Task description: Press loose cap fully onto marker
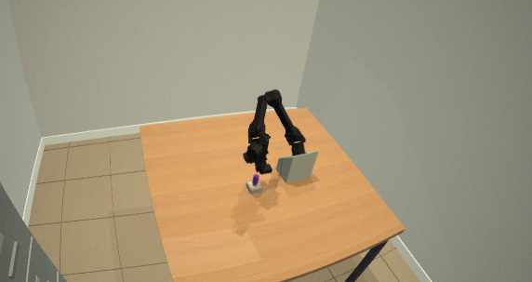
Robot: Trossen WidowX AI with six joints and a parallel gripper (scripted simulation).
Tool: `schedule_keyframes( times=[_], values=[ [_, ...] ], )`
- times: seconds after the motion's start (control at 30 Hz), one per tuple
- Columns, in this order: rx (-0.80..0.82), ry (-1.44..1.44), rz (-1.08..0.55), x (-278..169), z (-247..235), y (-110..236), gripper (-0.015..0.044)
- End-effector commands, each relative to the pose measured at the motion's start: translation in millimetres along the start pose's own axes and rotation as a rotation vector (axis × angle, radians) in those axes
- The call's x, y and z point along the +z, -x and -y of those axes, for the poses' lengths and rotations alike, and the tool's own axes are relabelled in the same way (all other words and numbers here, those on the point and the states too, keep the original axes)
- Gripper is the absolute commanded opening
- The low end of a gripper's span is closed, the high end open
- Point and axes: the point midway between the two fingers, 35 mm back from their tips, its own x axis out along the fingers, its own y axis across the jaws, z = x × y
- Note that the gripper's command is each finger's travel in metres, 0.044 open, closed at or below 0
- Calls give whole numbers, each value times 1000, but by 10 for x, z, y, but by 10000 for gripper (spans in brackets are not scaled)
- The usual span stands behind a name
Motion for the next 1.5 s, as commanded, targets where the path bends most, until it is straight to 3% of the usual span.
schedule_keyframes(
  times=[0.0, 0.9, 1.17, 1.23, 1.37, 1.47],
  values=[
    [0, 6, 3, 5, -2, -14, 0],
    [-2, 6, 3, 10, 0, -404, 0],
    [6, 1, 4, 16, -12, -359, 0],
    [8, 0, 5, 32, -23, -243, 0],
    [10, 2, 4, 28, -28, 420, 0],
    [8, 3, 2, 10, -17, 537, 0]
  ],
)
